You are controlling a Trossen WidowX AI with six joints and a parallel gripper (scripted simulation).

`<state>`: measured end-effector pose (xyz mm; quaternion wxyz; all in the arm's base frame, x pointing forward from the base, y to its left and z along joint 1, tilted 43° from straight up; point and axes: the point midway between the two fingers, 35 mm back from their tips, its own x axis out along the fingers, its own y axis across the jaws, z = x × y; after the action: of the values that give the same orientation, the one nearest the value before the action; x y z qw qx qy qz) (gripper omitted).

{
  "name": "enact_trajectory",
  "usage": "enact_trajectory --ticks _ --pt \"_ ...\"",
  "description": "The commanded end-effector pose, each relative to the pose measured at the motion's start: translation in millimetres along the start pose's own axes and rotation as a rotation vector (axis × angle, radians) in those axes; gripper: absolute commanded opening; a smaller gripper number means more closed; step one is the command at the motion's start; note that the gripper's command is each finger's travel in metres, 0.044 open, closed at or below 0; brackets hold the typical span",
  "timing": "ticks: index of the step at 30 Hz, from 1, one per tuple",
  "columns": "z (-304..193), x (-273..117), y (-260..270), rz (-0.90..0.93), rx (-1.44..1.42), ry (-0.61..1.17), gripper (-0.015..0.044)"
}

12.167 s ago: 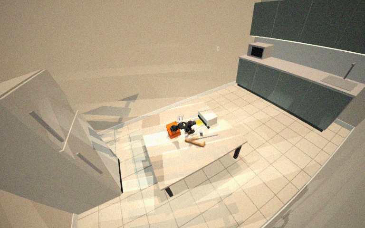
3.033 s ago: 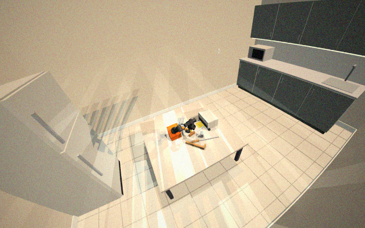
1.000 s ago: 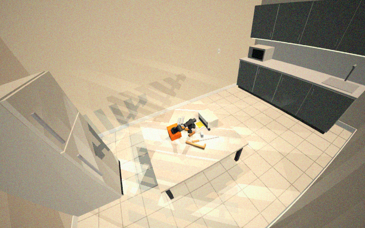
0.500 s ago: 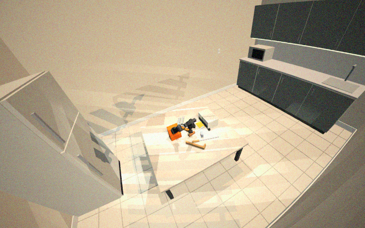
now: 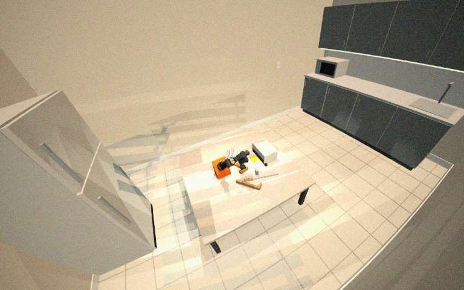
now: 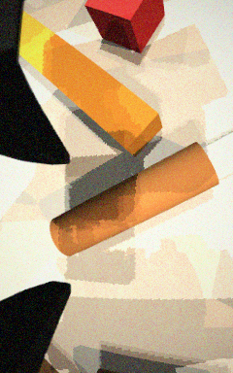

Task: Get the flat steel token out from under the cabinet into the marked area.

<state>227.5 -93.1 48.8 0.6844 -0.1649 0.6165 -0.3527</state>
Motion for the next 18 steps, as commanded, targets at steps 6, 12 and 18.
enact_trajectory --ticks 6,12,18 --pt "0.0 -0.1 -0.1 -0.001 -0.077 0.000 0.0270" --pt "0.0 -0.1 0.0 -0.001 -0.125 0.000 0.0270" --pt "0.0 -0.1 0.0 -0.001 -0.172 0.000 0.0270"
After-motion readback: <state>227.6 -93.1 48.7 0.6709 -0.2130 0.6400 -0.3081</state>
